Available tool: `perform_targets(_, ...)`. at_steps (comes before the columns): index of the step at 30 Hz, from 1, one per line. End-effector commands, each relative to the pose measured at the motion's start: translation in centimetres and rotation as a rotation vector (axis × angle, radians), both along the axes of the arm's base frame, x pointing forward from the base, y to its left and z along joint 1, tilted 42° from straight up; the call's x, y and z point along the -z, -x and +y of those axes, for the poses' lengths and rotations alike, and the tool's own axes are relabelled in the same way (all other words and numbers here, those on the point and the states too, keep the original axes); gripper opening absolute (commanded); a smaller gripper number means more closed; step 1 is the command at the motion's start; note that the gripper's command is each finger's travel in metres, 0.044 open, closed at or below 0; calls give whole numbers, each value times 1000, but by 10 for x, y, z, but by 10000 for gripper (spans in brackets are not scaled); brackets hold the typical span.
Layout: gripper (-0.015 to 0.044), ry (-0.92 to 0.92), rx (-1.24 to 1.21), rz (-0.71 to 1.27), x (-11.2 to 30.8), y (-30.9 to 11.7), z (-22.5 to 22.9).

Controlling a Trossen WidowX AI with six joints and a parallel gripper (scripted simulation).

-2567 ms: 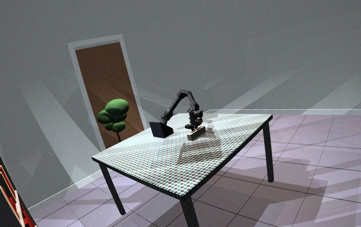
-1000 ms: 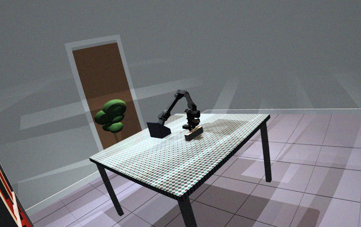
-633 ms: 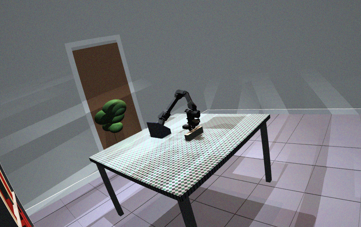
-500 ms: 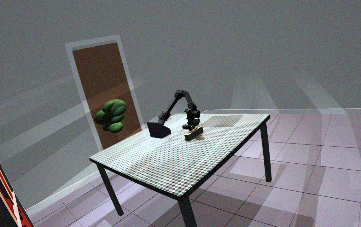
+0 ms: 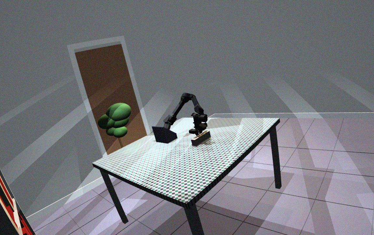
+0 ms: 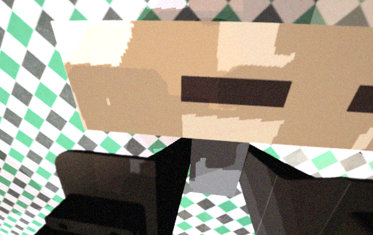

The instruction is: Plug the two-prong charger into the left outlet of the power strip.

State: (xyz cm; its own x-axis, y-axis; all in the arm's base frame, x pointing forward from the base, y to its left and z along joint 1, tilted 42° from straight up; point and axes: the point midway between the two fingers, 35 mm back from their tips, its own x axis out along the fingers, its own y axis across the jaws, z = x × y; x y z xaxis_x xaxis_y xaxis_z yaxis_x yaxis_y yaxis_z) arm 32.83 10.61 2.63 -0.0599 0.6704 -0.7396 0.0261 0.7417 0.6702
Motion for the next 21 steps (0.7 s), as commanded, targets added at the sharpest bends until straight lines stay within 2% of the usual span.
perform_targets(1,0,0,0,0,0,0,0)
perform_targets(10,0,0,0,0,0,0,0)
perform_targets(21,289,0,0,0,0,0,0)
